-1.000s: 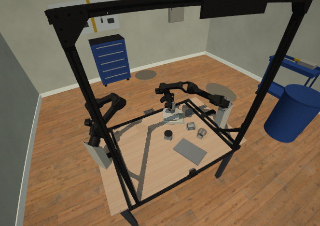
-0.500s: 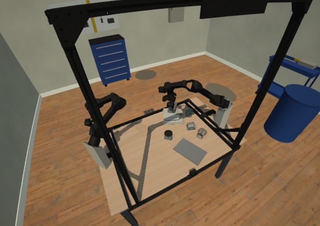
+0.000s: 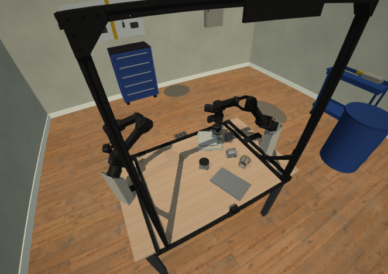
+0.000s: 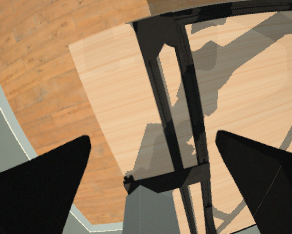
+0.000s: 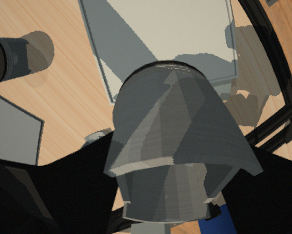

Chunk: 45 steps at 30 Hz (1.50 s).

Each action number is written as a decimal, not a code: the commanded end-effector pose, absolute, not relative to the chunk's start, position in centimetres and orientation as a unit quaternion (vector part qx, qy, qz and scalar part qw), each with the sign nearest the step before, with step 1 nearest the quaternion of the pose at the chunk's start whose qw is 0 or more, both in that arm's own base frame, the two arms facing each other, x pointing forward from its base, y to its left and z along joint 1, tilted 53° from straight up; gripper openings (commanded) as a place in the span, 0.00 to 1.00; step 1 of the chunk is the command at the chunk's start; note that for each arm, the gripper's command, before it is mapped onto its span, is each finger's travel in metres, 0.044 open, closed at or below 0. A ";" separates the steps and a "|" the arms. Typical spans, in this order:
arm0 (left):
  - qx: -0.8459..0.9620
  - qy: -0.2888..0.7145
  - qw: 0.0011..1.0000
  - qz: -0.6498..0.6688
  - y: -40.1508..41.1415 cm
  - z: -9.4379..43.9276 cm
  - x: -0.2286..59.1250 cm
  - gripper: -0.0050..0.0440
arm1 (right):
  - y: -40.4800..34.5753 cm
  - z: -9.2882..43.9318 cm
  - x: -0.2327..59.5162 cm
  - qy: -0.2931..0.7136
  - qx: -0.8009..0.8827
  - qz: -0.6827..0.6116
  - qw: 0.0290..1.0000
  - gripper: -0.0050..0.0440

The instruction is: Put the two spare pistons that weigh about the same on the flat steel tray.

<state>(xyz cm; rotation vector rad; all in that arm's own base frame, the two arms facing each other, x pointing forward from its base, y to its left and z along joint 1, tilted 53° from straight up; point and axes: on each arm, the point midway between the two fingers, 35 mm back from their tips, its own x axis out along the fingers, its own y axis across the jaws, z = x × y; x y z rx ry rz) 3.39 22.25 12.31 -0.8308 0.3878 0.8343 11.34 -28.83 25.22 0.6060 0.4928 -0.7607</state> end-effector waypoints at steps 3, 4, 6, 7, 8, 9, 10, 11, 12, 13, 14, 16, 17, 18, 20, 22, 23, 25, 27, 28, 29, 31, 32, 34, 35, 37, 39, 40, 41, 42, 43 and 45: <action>-0.389 0.181 0.815 0.390 22.2 12.3 3.4 1.00 | -27.0 24.0 10.7 0.227 0.280 -0.364 0.859 0.43; -0.389 0.181 0.815 0.390 22.2 12.3 3.4 1.00 | -27.0 24.0 10.7 0.227 0.280 -0.364 0.859 0.43; -0.389 0.181 0.815 0.390 22.2 12.3 3.4 1.00 | -26.3 23.2 10.5 0.227 0.280 -0.364 0.859 0.43; -0.389 0.181 0.815 0.390 22.2 12.3 3.4 1.00 | -26.0 22.9 10.3 0.227 0.280 -0.364 0.859 0.43; -0.389 0.181 0.815 0.390 22.2 12.3 3.4 1.00 | -25.6 22.5 10.2 0.227 0.280 -0.364 0.859 0.43; -0.389 0.181 0.815 0.390 22.2 12.3 3.4 1.00 | -25.3 22.2 10.1 0.227 0.280 -0.364 0.859 0.43; -0.389 0.181 0.815 0.390 22.2 12.3 3.4 1.00 | -25.0 21.8 10.0 0.227 0.280 -0.364 0.859 0.43; -0.389 0.181 0.815 0.390 22.2 12.3 3.4 1.00 | -24.6 21.5 9.9 0.227 0.280 -0.364 0.859 0.43; -0.389 0.181 0.815 0.390 22.2 12.3 3.4 1.00 | -24.3 21.1 9.8 0.227 0.280 -0.364 0.859 0.43; -0.389 0.181 0.815 0.390 22.2 12.3 3.4 1.00 | -24.0 20.7 9.7 0.227 0.280 -0.364 0.859 0.43; -0.389 0.181 0.815 0.390 22.2 12.3 3.4 1.00 | -23.6 20.4 9.6 0.227 0.280 -0.364 0.859 0.43; -0.389 0.181 0.815 0.390 22.2 12.3 3.4 1.00 | -23.0 19.7 9.4 0.227 0.280 -0.364 0.859 0.43; -0.389 0.181 0.815 0.390 22.2 12.3 3.4 1.00 | -22.6 19.3 9.2 0.227 0.280 -0.364 0.859 0.43; -0.389 0.181 0.815 0.390 22.2 12.3 3.4 1.00 | -22.3 19.0 9.1 0.227 0.280 -0.364 0.859 0.43; -0.389 0.181 0.815 0.390 22.2 12.3 3.4 1.00 | -22.0 18.6 9.0 0.227 0.280 -0.364 0.859 0.43; -0.389 0.181 0.815 0.390 22.2 12.3 3.4 1.00 | -21.6 18.2 8.9 0.227 0.280 -0.364 0.859 0.43; -0.389 0.181 0.815 0.390 22.2 12.3 3.4 1.00 | -22.1 18.3 8.6 0.222 0.292 -0.367 0.855 0.43; -0.389 0.181 0.815 0.390 22.2 12.3 3.4 1.00 | -22.9 18.4 8.1 0.212 0.314 -0.373 0.847 0.43; -0.389 0.181 0.815 0.390 22.2 12.3 3.4 1.00 | -23.7 18.5 7.5 0.202 0.337 -0.379 0.838 0.43; -0.389 0.181 0.815 0.390 22.2 12.3 3.4 1.00 | -24.1 18.5 7.3 0.197 0.348 -0.381 0.834 0.43; -0.389 0.181 0.815 0.390 22.2 12.3 3.4 1.00 | -24.5 18.6 7.0 0.192 0.359 -0.384 0.829 0.43; -0.389 0.181 0.815 0.390 22.2 12.3 3.4 1.00 | -25.4 18.7 6.4 0.181 0.381 -0.389 0.819 0.43; -0.389 0.181 0.815 0.390 22.2 12.3 3.4 1.00 | -25.8 18.7 6.2 0.176 0.392 -0.391 0.814 0.43; -0.389 0.181 0.815 0.390 22.2 12.3 3.4 1.00 | -26.6 18.8 5.6 0.166 0.414 -0.396 0.803 0.43; -0.389 0.181 0.815 0.390 22.2 12.3 3.4 1.00 | -27.0 18.9 5.4 0.160 0.424 -0.398 0.797 0.43; -0.389 0.181 0.815 0.390 22.2 12.3 3.4 1.00 | -27.5 18.9 5.1 0.155 0.435 -0.400 0.792 0.43; -0.389 0.181 0.815 0.390 22.2 12.3 3.4 1.00 | -27.9 19.0 4.8 0.150 0.445 -0.402 0.786 0.43; -0.389 0.181 0.815 0.390 22.2 12.3 3.4 1.00 | -28.3 19.0 4.5 0.144 0.456 -0.404 0.780 0.43; -0.389 0.181 0.815 0.390 22.2 12.3 3.4 1.00 | -28.7 19.1 4.3 0.142 0.461 -0.405 0.777 0.43; -0.389 0.181 0.815 0.390 22.2 12.3 3.4 1.00 | -29.1 19.1 4.0 0.142 0.461 -0.405 0.777 0.43; -0.389 0.181 0.815 0.390 22.2 12.3 3.4 1.00 | -29.5 19.2 3.7 0.142 0.461 -0.405 0.777 0.43; -0.389 0.181 0.815 0.390 22.2 12.3 3.4 1.00 | -30.4 19.3 3.2 0.142 0.461 -0.405 0.777 0.43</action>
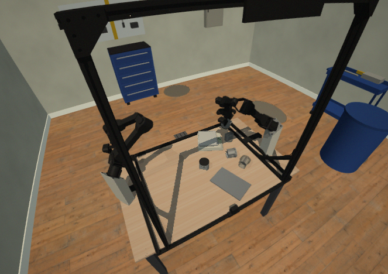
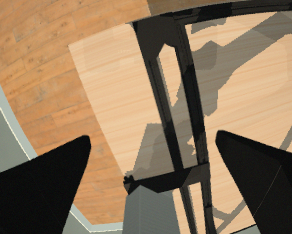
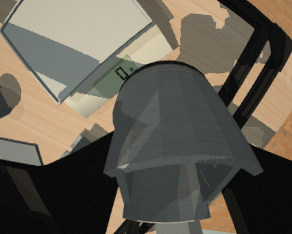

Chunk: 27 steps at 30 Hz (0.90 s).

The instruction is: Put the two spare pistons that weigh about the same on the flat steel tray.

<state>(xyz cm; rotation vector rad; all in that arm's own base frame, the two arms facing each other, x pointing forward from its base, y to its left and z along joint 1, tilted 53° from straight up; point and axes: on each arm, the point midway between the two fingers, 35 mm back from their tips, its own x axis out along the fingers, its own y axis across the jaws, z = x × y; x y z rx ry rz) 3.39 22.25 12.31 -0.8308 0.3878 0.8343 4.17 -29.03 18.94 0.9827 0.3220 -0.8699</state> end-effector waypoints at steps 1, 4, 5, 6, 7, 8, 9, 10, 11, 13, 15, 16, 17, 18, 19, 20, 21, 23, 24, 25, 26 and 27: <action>-0.389 0.181 0.815 0.390 22.2 12.3 3.4 1.00 | -30.8 19.3 2.9 0.142 0.461 -0.405 0.777 0.43; -0.389 0.181 0.815 0.390 22.2 12.3 3.4 1.00 | -32.0 19.5 2.1 0.142 0.461 -0.405 0.777 0.43; -0.389 0.181 0.815 0.390 22.2 12.3 3.4 1.00 | -32.4 19.5 1.8 0.142 0.461 -0.405 0.777 0.43; -0.389 0.181 0.815 0.390 22.2 12.3 3.4 1.00 | -32.9 19.6 1.5 0.142 0.461 -0.405 0.777 0.43; -0.389 0.181 0.815 0.390 22.2 12.3 3.4 1.00 | -33.3 19.6 1.2 0.142 0.461 -0.405 0.777 0.43; -0.389 0.181 0.815 0.390 22.2 12.3 3.4 1.00 | -33.7 19.7 1.0 0.142 0.461 -0.405 0.777 0.43; -0.389 0.181 0.815 0.390 22.2 12.3 3.4 1.00 | -33.7 19.7 1.0 0.142 0.461 -0.405 0.777 0.43; -0.389 0.181 0.815 0.390 22.2 12.3 3.4 1.00 | -33.7 19.7 1.0 0.142 0.461 -0.405 0.777 0.43; -0.389 0.181 0.815 0.390 22.2 12.3 3.4 1.00 | -34.1 19.7 0.7 0.142 0.461 -0.405 0.777 0.43; -0.389 0.181 0.815 0.390 22.2 12.3 3.4 1.00 | -34.9 19.8 0.1 0.142 0.461 -0.405 0.777 0.43; -0.389 0.181 0.815 0.390 22.2 12.3 3.4 1.00 | -35.8 19.9 -0.4 0.142 0.461 -0.405 0.777 0.43; -0.389 0.181 0.815 0.390 22.2 12.3 3.4 1.00 | -36.2 19.9 -0.7 0.142 0.461 -0.405 0.777 0.43; -0.389 0.181 0.815 0.390 22.2 12.3 3.4 1.00 | -36.6 20.0 -0.9 0.142 0.461 -0.405 0.777 0.43; -0.389 0.181 0.815 0.390 22.2 12.3 3.4 1.00 | -37.0 20.0 -1.2 0.142 0.461 -0.405 0.777 0.43; -0.389 0.181 0.815 0.390 22.2 12.3 3.4 1.00 | -37.4 20.1 -1.5 0.142 0.461 -0.405 0.777 0.43; -0.389 0.181 0.815 0.390 22.2 12.3 3.4 1.00 | -37.8 20.1 -1.8 0.142 0.461 -0.405 0.777 0.43; -0.389 0.181 0.815 0.390 22.2 12.3 3.4 1.00 | -38.3 20.2 -2.0 0.142 0.461 -0.405 0.777 0.43; -0.389 0.181 0.815 0.390 22.2 12.3 3.4 1.00 | -39.1 20.3 -2.6 0.142 0.461 -0.405 0.777 0.43; -0.389 0.181 0.815 0.390 22.2 12.3 3.4 1.00 | -39.5 20.3 -2.9 0.142 0.461 -0.405 0.777 0.43; -0.389 0.181 0.815 0.390 22.2 12.3 3.4 1.00 | -39.9 20.4 -3.1 0.142 0.461 -0.405 0.777 0.43; -0.389 0.181 0.815 0.390 22.2 12.3 3.4 1.00 | -39.9 20.4 -3.1 0.142 0.461 -0.405 0.777 0.43; -0.389 0.181 0.815 0.390 22.2 12.3 3.4 1.00 | -39.9 20.4 -3.1 0.142 0.461 -0.405 0.777 0.43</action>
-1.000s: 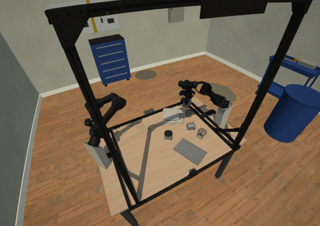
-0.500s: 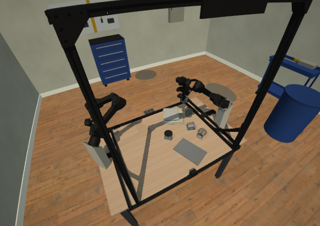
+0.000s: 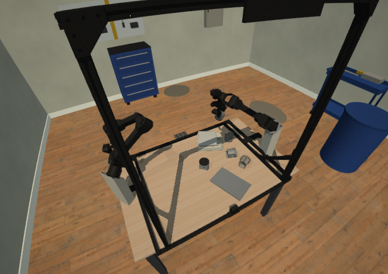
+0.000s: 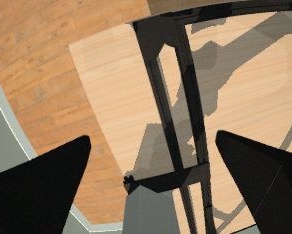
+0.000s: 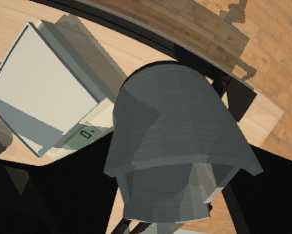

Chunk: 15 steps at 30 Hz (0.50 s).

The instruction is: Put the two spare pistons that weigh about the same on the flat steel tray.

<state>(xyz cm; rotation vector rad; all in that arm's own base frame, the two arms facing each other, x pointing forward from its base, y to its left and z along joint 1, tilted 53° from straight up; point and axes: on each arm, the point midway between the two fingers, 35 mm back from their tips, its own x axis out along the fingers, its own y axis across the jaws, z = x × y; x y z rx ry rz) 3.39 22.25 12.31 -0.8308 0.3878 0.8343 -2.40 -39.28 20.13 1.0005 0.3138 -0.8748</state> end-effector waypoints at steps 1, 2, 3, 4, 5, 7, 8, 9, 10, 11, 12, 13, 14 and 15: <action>-0.389 0.181 0.815 0.390 22.2 12.3 3.4 1.00 | -40.1 20.4 -3.2 0.142 0.461 -0.405 0.777 0.43; -0.389 0.181 0.815 0.390 22.2 12.3 3.4 1.00 | -40.1 20.4 -3.2 0.154 0.462 -0.399 0.777 0.43; -0.389 0.181 0.815 0.390 22.2 12.3 3.4 1.00 | -40.1 20.4 -3.2 0.166 0.463 -0.393 0.777 0.43; -0.389 0.181 0.815 0.390 22.2 12.3 3.4 1.00 | -40.1 20.4 -3.2 0.177 0.464 -0.386 0.777 0.43; -0.389 0.181 0.815 0.390 22.2 12.3 3.4 1.00 | -40.1 20.4 -3.2 0.189 0.465 -0.380 0.777 0.43; -0.389 0.181 0.815 0.390 22.2 12.3 3.4 1.00 | -40.1 20.4 -3.2 0.212 0.466 -0.367 0.777 0.43; -0.389 0.181 0.815 0.390 22.2 12.3 3.4 1.00 | -40.1 20.4 -3.2 0.224 0.466 -0.361 0.776 0.43; -0.389 0.181 0.815 0.390 22.2 12.3 3.4 1.00 | -40.1 20.4 -3.2 0.235 0.467 -0.354 0.775 0.43; -0.389 0.181 0.815 0.390 22.2 12.3 3.4 1.00 | -40.1 20.4 -3.2 0.247 0.467 -0.347 0.775 0.43; -0.389 0.181 0.815 0.390 22.2 12.3 3.4 1.00 | -40.1 20.4 -3.2 0.258 0.468 -0.341 0.774 0.43; -0.389 0.181 0.815 0.390 22.2 12.3 3.4 1.00 | -40.1 20.4 -3.2 0.270 0.468 -0.334 0.773 0.43; -0.389 0.181 0.815 0.390 22.2 12.3 3.4 1.00 | -40.1 20.3 -3.2 0.285 0.468 -0.325 0.771 0.43; -0.389 0.181 0.815 0.390 22.2 12.3 3.4 1.00 | -40.1 20.3 -3.2 0.289 0.468 -0.323 0.770 0.43; -0.389 0.181 0.815 0.390 22.2 12.3 3.4 1.00 | -40.1 20.2 -3.3 0.291 0.468 -0.322 0.770 0.43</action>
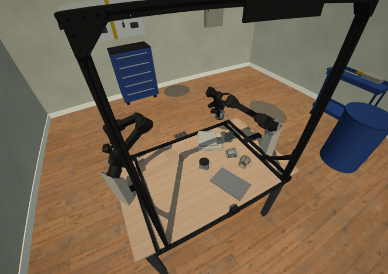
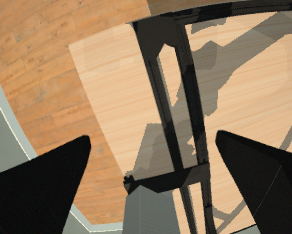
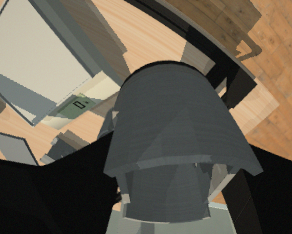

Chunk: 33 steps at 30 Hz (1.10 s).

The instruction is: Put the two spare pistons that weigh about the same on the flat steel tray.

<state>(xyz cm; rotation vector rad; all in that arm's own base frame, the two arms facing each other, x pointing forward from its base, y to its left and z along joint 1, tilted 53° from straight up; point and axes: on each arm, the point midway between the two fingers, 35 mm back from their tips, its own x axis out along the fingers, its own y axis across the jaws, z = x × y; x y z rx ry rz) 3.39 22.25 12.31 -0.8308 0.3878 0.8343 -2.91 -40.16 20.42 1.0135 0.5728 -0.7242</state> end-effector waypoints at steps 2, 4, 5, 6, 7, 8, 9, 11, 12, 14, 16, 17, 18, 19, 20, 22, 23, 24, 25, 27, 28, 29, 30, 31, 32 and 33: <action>-0.389 0.181 0.815 0.390 22.2 12.3 3.4 1.00 | -40.1 20.2 -3.3 0.291 0.468 -0.322 0.770 0.43; -0.389 0.181 0.815 0.390 22.2 12.3 3.4 1.00 | -40.2 20.0 -3.0 0.291 0.468 -0.322 0.770 0.43; -0.389 0.181 0.815 0.390 22.2 12.3 3.4 1.00 | -40.3 19.9 -2.9 0.291 0.468 -0.322 0.770 0.43; -0.389 0.181 0.815 0.390 22.2 12.3 3.4 1.00 | -40.4 19.8 -2.8 0.291 0.468 -0.322 0.770 0.43; -0.389 0.181 0.815 0.390 22.2 12.3 3.4 1.00 | -40.4 19.7 -2.7 0.291 0.468 -0.322 0.770 0.43; -0.389 0.181 0.815 0.390 22.2 12.3 3.4 1.00 | -40.5 19.6 -2.6 0.291 0.468 -0.322 0.770 0.43; -0.389 0.181 0.815 0.390 22.2 12.3 3.4 1.00 | -40.6 19.5 -2.5 0.291 0.468 -0.322 0.770 0.43; -0.389 0.181 0.815 0.390 22.2 12.3 3.4 1.00 | -40.7 19.2 -2.3 0.291 0.468 -0.322 0.770 0.43; -0.389 0.181 0.815 0.390 22.2 12.3 3.4 1.00 | -40.8 19.1 -2.2 0.291 0.468 -0.322 0.770 0.43; -0.389 0.181 0.815 0.390 22.2 12.3 3.4 1.00 | -40.9 18.9 -2.0 0.291 0.468 -0.322 0.770 0.43; -0.389 0.181 0.815 0.390 22.2 12.3 3.4 1.00 | -41.0 18.7 -1.8 0.291 0.468 -0.322 0.770 0.43; -0.389 0.181 0.815 0.390 22.2 12.3 3.4 1.00 | -41.1 18.6 -1.7 0.291 0.468 -0.322 0.770 0.43; -0.389 0.181 0.815 0.390 22.2 12.3 3.4 1.00 | -41.1 18.6 -1.7 0.291 0.468 -0.322 0.770 0.43; -0.389 0.181 0.815 0.390 22.2 12.3 3.4 1.00 | -41.1 18.6 -1.7 0.291 0.468 -0.322 0.770 0.43; -0.389 0.181 0.815 0.390 22.2 12.3 3.4 1.00 | -41.1 18.5 -1.6 0.291 0.468 -0.322 0.770 0.43; -0.389 0.181 0.815 0.390 22.2 12.3 3.4 1.00 | -41.3 18.2 -1.4 0.291 0.468 -0.322 0.770 0.43; -0.389 0.181 0.815 0.390 22.2 12.3 3.4 1.00 | -41.3 18.1 -1.2 0.291 0.468 -0.322 0.770 0.43; -0.389 0.181 0.815 0.390 22.2 12.3 3.4 1.00 | -41.4 18.0 -1.1 0.291 0.468 -0.322 0.770 0.43; -0.389 0.181 0.815 0.390 22.2 12.3 3.4 1.00 | -41.5 17.9 -1.0 0.291 0.468 -0.322 0.770 0.43; -0.389 0.181 0.815 0.390 22.2 12.3 3.4 1.00 | -41.6 17.7 -0.8 0.291 0.468 -0.322 0.770 0.43; -0.389 0.181 0.815 0.390 22.2 12.3 3.4 1.00 | -41.6 17.6 -0.7 0.291 0.468 -0.322 0.770 0.43; -0.389 0.181 0.815 0.390 22.2 12.3 3.4 1.00 | -41.7 17.5 -0.6 0.291 0.468 -0.322 0.770 0.43; -0.389 0.181 0.815 0.390 22.2 12.3 3.4 1.00 | -41.8 17.3 -0.5 0.291 0.468 -0.322 0.770 0.43; -0.389 0.181 0.815 0.390 22.2 12.3 3.4 1.00 | -41.8 17.2 -0.4 0.291 0.468 -0.322 0.770 0.43; -0.389 0.181 0.815 0.390 22.2 12.3 3.4 1.00 | -41.9 17.1 -0.3 0.291 0.468 -0.322 0.770 0.43; -0.389 0.181 0.815 0.390 22.2 12.3 3.4 1.00 | -42.0 17.0 -0.2 0.291 0.468 -0.322 0.770 0.43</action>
